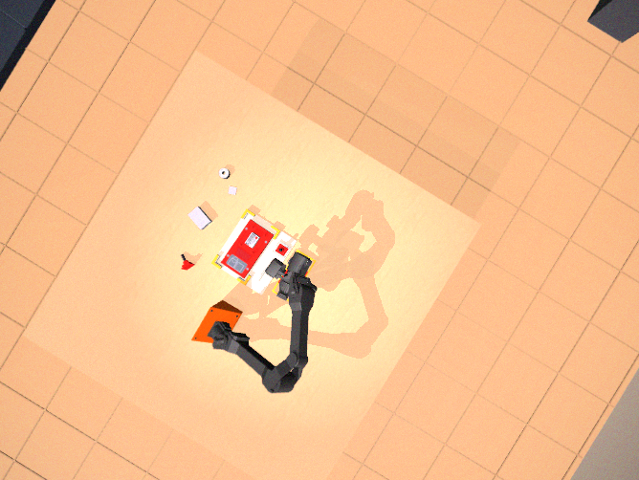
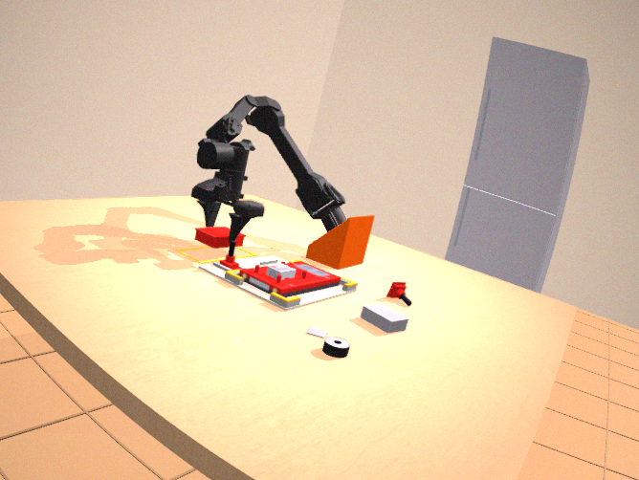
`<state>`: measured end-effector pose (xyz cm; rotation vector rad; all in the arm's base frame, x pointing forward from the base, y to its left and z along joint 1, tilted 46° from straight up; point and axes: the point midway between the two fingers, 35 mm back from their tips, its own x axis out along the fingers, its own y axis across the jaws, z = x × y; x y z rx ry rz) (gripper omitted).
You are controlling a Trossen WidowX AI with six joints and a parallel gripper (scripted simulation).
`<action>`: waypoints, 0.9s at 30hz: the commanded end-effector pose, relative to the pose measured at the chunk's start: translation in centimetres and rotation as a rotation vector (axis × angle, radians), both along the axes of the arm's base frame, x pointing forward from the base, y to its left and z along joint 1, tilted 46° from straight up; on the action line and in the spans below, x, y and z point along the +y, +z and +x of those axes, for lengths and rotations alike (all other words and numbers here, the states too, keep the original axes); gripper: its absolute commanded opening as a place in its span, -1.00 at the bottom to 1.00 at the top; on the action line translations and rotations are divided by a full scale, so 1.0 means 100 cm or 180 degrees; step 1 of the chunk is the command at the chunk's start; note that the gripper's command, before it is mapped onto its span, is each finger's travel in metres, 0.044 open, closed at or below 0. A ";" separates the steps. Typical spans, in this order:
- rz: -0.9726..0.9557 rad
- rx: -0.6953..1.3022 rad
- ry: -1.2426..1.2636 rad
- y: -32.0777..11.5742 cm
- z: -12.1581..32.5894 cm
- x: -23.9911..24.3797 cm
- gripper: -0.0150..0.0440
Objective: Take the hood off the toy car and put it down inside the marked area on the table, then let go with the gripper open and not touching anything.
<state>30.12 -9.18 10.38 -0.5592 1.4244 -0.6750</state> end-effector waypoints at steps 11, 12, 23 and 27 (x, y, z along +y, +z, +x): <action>-0.0016 0.0012 0.0015 -0.004 -0.001 -0.005 -0.49; -0.0016 0.0012 0.0015 -0.004 -0.001 -0.005 -0.49; -0.0017 0.0011 0.0015 -0.008 0.000 -0.009 -0.49; -0.0017 0.0011 0.0015 -0.009 0.000 -0.010 -0.49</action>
